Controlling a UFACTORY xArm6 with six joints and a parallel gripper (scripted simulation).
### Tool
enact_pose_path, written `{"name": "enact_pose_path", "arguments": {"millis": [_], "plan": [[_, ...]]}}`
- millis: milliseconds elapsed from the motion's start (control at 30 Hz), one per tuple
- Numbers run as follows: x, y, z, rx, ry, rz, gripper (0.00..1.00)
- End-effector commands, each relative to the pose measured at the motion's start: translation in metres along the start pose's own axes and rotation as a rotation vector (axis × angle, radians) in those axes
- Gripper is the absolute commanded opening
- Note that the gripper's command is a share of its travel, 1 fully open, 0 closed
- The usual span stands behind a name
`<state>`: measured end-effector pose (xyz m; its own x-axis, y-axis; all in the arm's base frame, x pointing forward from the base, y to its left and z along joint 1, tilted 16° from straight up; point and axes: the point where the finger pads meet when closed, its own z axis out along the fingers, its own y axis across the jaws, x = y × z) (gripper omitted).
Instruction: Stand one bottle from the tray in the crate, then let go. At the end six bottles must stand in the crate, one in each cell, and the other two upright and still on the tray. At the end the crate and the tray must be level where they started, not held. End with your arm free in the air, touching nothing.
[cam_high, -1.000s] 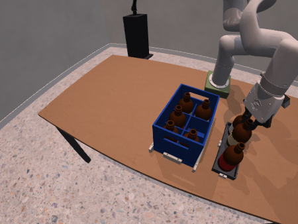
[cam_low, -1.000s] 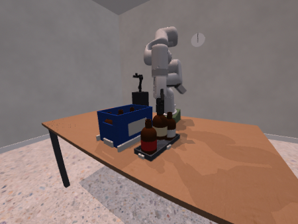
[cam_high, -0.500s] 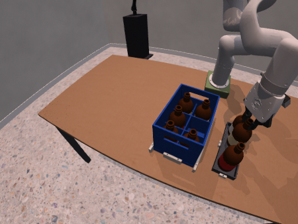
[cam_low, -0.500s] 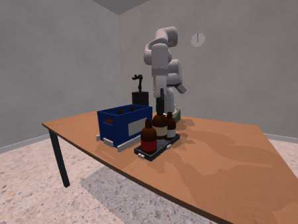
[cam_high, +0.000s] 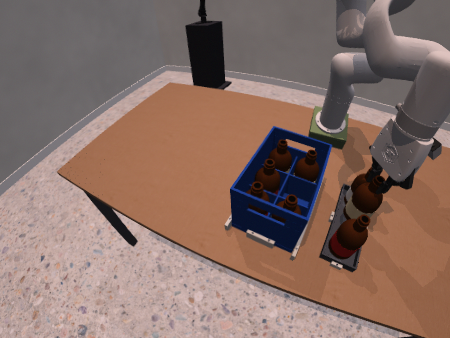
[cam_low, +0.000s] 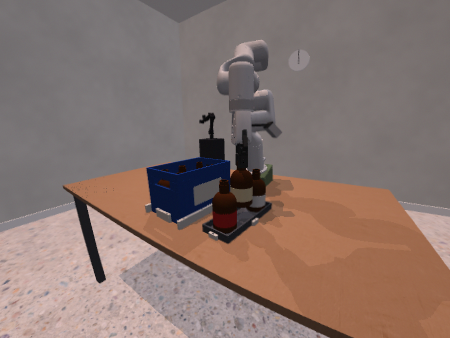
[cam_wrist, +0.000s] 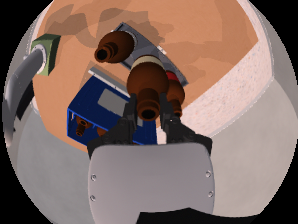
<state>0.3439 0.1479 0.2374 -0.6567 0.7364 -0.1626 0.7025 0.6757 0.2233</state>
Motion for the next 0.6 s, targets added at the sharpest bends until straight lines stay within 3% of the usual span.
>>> {"name": "enact_pose_path", "arguments": {"millis": [0,567], "plan": [[0.0,0.001,-0.007,-0.004,-0.001,0.0,0.0],[0.0,0.001,-0.023,-0.004,-0.001,0.0,0.0]]}}
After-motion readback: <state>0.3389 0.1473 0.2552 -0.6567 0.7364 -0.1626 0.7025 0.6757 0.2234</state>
